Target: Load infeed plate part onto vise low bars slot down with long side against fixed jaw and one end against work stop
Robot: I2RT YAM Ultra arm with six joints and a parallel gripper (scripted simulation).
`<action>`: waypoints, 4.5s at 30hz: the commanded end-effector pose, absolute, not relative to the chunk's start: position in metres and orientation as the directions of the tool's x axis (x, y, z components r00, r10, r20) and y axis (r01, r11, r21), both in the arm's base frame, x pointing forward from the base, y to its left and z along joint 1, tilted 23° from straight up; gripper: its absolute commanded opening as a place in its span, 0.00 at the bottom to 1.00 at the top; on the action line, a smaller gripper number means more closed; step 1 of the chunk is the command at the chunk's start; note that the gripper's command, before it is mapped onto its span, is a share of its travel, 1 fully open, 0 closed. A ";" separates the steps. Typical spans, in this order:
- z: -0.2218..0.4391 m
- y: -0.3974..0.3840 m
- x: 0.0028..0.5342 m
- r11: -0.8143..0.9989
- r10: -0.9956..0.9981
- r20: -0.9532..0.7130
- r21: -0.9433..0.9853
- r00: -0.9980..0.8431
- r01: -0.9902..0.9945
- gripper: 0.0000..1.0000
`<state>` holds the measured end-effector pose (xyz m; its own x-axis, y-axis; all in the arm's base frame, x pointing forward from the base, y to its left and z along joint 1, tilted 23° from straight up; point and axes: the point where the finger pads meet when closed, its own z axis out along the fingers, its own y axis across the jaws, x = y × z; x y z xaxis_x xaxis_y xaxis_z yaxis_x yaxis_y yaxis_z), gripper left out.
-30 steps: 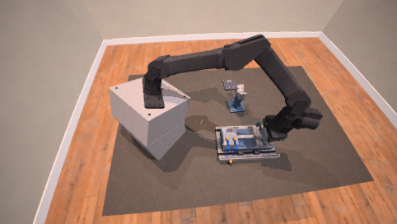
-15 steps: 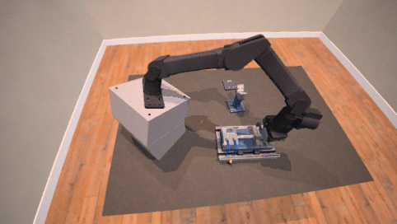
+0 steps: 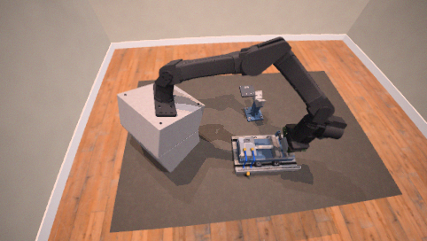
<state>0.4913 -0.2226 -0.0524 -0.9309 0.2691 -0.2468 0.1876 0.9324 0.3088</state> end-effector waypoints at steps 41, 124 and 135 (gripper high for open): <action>-0.042 -0.232 0.499 0.938 0.269 -0.277 0.292 -0.923 0.186 0.00; -0.041 -0.232 0.500 0.939 0.265 -0.280 0.291 -0.923 0.182 0.00; -0.043 -0.231 0.504 0.942 0.261 -0.294 0.286 -0.920 0.176 0.00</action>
<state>0.4945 -0.2210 -0.0555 -0.9324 0.2632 -0.2479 0.1820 0.9341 0.3071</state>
